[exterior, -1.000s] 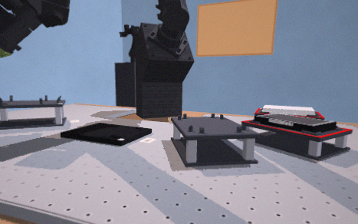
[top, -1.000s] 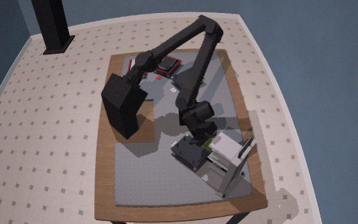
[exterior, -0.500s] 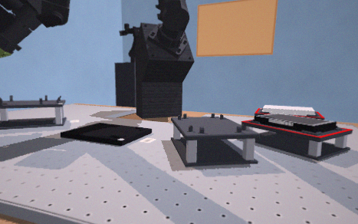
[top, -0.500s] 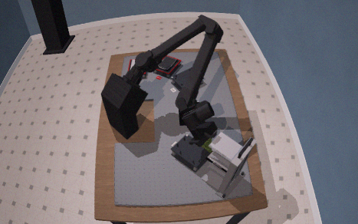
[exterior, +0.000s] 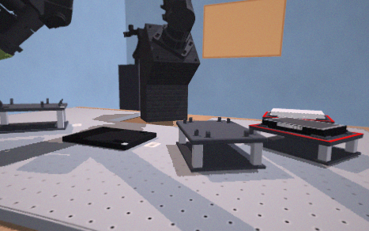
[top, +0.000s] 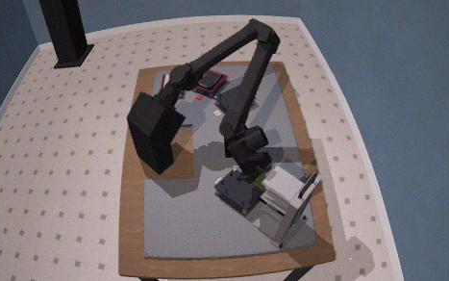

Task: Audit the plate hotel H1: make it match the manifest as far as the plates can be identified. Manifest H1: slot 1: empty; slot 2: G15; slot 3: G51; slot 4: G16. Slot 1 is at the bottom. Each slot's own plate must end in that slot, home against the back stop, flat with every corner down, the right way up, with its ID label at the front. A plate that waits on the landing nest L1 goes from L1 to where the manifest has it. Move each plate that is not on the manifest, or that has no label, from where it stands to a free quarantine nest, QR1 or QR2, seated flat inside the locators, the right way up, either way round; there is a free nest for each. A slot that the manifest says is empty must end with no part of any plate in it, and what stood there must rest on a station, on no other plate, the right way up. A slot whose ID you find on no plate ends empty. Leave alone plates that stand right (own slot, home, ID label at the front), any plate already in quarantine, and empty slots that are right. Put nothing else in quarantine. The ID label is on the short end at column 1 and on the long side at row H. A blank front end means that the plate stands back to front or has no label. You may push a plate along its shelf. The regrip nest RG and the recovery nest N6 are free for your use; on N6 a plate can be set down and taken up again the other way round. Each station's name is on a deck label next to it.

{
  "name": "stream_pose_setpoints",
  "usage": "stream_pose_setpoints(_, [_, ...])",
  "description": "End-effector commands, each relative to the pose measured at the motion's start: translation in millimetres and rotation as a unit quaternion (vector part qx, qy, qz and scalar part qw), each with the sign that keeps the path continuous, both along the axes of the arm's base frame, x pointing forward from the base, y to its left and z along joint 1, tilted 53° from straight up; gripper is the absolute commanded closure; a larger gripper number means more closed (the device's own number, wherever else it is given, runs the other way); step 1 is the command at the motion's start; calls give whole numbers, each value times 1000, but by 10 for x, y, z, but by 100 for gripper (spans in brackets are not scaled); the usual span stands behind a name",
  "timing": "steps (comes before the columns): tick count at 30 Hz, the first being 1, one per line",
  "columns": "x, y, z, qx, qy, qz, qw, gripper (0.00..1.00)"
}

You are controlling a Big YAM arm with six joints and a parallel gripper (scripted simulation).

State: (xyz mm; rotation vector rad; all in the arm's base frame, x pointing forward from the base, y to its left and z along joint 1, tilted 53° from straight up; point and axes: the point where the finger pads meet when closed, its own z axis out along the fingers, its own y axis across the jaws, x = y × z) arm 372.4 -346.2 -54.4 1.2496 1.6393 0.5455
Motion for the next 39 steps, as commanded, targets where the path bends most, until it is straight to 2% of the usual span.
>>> stream_pose_setpoints(1, [-21, -50, 134, -12, -12, -7, 1000, 100])
stream_pose_setpoints(6, [-73, -33, 139, -13, -12, -10, 1000, 100])
stream_pose_setpoints(7, [-111, 5, 42, -4, -5, -10, 1000, 100])
stream_pose_setpoints(12, [-175, 5, 138, -15, -11, -14, 1000, 100])
stream_pose_setpoints(23, [-257, 138, 132, -19, -10, -10, 1000, 100])
stream_pose_setpoints(24, [-257, 188, 65, -12, -5, -7, 1000, 100])
stream_pose_setpoints(29, [-329, 208, 131, -20, -10, -11, 1000, 100])
stream_pose_setpoints(39, [-407, 351, 117, -18, -9, -8, 1000, 100])
